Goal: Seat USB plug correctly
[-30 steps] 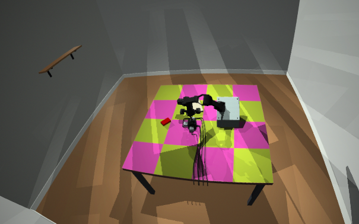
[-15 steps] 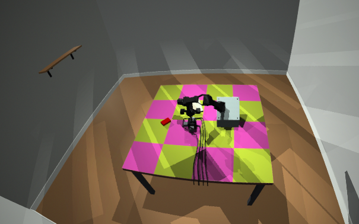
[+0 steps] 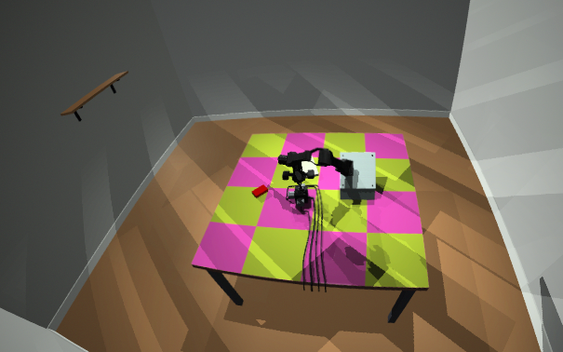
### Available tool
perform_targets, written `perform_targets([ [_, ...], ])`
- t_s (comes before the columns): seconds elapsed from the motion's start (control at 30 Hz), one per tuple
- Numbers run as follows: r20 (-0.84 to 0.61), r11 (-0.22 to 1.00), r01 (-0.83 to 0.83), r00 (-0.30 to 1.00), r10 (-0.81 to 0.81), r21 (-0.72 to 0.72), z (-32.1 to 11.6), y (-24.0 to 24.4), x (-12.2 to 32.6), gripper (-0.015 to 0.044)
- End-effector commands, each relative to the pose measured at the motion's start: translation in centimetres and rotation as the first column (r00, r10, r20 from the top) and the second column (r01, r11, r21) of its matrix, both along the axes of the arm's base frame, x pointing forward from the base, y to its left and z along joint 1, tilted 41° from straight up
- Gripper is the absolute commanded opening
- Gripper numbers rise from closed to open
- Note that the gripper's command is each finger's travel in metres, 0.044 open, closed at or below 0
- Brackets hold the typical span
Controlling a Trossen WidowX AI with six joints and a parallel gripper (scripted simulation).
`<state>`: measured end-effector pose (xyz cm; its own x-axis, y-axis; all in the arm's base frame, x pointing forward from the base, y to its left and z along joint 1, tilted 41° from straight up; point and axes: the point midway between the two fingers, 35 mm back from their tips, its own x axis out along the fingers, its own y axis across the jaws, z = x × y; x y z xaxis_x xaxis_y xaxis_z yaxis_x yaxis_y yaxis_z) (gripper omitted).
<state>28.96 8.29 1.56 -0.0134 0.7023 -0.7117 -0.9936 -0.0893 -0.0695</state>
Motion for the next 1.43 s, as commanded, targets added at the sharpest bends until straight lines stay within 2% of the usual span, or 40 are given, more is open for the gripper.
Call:
perform_targets([
  [0.0, -0.003, 1.0, -0.005, 1.0, 0.005, 0.003, -0.11, 0.25, -0.13, 0.0],
  [0.27, -0.003, 1.0, -0.005, 1.0, 0.005, 0.003, -0.11, 0.25, -0.13, 0.0],
  [0.4, 0.0, 1.0, 0.0, 1.0, 0.0, 0.0, -0.01, 0.0, -0.01, 0.0095],
  [1.4, 0.001, 1.0, -0.002, 1.0, 0.002, 0.0, 0.88, -0.74, 0.01, 0.0095],
])
